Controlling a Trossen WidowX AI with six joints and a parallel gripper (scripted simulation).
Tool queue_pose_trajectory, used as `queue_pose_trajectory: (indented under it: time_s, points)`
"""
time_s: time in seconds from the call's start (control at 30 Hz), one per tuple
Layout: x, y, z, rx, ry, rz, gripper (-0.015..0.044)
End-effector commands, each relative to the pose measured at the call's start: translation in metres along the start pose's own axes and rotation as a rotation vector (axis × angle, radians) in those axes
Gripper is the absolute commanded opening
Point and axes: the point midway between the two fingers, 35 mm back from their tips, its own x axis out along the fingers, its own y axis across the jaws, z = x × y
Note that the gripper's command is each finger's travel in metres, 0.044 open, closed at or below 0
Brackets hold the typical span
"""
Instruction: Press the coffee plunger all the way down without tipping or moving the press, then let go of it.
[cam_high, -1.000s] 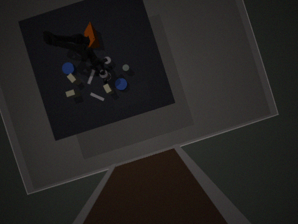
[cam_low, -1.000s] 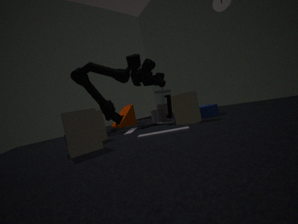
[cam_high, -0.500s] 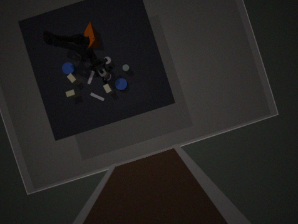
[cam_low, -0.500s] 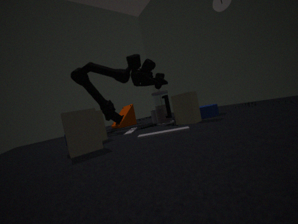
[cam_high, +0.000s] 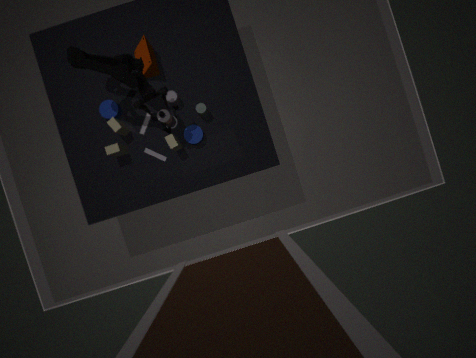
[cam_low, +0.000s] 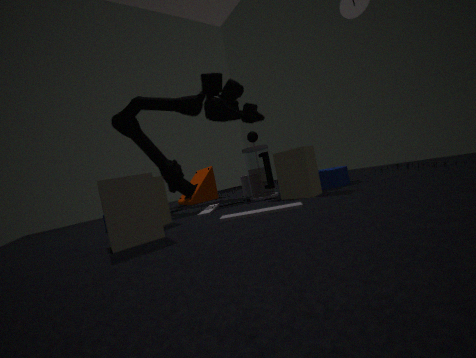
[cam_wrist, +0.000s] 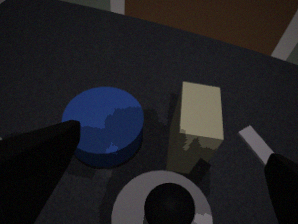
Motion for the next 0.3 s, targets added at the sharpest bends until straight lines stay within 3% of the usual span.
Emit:
queue_pose_trajectory:
  time_s: [0.0,0.27]
  points:
    - [-0.021,-0.007,0.0203,0.012,-0.008,-0.01,0.044]
    - [-0.0201,-0.0059,0.0188,0.012,-0.008,-0.01,0.044]
